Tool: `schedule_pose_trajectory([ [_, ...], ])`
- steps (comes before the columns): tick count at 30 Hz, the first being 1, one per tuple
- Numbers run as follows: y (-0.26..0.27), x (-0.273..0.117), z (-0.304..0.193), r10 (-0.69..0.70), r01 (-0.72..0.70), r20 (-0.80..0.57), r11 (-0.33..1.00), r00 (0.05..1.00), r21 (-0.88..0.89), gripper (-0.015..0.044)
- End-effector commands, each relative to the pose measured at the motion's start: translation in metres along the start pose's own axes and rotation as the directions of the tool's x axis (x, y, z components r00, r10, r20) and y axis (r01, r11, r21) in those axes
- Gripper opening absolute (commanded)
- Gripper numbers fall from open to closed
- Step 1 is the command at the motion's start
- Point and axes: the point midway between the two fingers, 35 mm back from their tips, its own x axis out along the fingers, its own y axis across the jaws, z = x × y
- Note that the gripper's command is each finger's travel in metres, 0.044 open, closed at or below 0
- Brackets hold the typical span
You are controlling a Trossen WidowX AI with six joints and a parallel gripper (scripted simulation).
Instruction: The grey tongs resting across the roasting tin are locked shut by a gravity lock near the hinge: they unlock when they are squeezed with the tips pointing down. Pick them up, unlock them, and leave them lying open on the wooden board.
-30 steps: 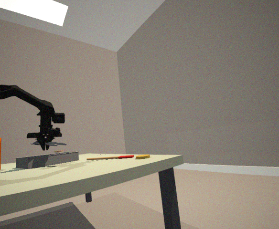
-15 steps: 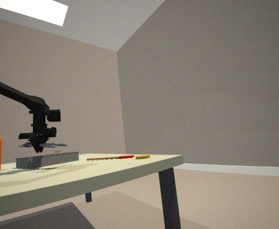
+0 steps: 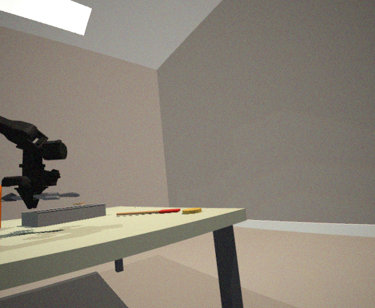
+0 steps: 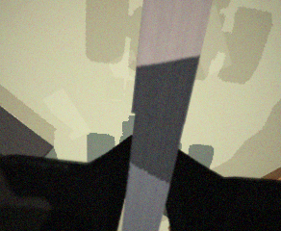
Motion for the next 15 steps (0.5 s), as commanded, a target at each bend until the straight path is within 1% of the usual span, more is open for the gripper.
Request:
schedule_pose_trajectory([
  [1, -0.025, -0.003, -0.006, -0.023, 0.023, 0.013, 0.998, 1.0, -0.06, -0.015],
  [9, -0.028, -0.002, -0.007, -0.02, 0.021, 0.009, 0.998, 1.0, -0.066, -0.015],
  [15, -0.043, 0.006, -0.012, 0.007, -0.008, -0.012, 0.996, 1.0, -0.092, -0.015],
])
